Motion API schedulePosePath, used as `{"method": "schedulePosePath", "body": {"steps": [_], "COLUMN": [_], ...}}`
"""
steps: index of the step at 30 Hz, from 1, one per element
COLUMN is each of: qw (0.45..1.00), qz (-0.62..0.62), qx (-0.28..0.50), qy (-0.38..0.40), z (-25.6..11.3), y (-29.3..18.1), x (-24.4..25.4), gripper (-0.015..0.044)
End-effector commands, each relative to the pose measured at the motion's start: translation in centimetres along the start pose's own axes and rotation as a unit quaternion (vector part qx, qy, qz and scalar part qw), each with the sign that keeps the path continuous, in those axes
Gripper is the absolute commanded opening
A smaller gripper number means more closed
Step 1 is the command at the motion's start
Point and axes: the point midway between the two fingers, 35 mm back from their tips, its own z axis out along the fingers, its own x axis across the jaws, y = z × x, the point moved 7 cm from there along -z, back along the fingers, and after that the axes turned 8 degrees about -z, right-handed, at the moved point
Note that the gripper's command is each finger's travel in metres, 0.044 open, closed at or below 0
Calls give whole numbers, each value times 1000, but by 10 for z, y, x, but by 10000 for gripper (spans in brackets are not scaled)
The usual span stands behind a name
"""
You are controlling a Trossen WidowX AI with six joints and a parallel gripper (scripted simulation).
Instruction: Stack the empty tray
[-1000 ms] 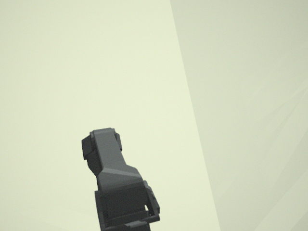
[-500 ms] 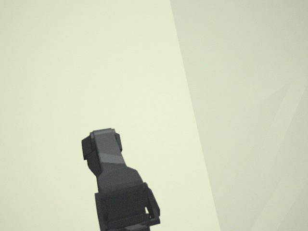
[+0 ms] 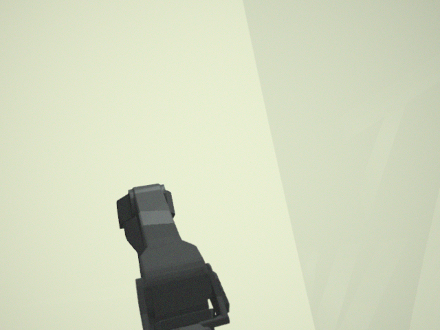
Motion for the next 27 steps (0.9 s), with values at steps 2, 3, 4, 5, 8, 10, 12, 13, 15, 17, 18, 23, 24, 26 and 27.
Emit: {"method": "schedulePosePath", "body": {"steps": [2, 3, 4, 5, 8, 10, 12, 13, 15, 17, 18, 23, 24, 26, 27], "qw": [1000, 1000, 1000, 1000, 1000, 1000, 1000, 1000, 1000, 1000, 1000, 1000, 1000, 1000, 1000], "qz": [-1, -1, -1, -1, 0, 0, 0, 0, 0, 0, 0, -1, -1, -1, -1], "qx": [-1, -1, -1, -1, 0, 0, 0, 0, 0, 0, 0, 0, 0, -1, -1], "qy": [-2, -2, -2, -2, 0, 0, 0, 0, 0, 0, 0, -1, -1, -1, -1], "z": [0, 0, 0, 0, 0, 0, 0, -1, -6, -14, -19, -50, -56, -69, -75], "y": [0, 0, 0, 0, 0, 0, 0, 0, 0, 1, 1, 2, 2, 2, 2], "x": [-1, -1, -1, -1, 0, 0, 0, 0, 1, 3, 3, 6, 6, 6, 6], "gripper": [381, 396, 411, 425, 440, 440, 440, 440, 440, 440, 440, 440, 440, 440, 440]}}
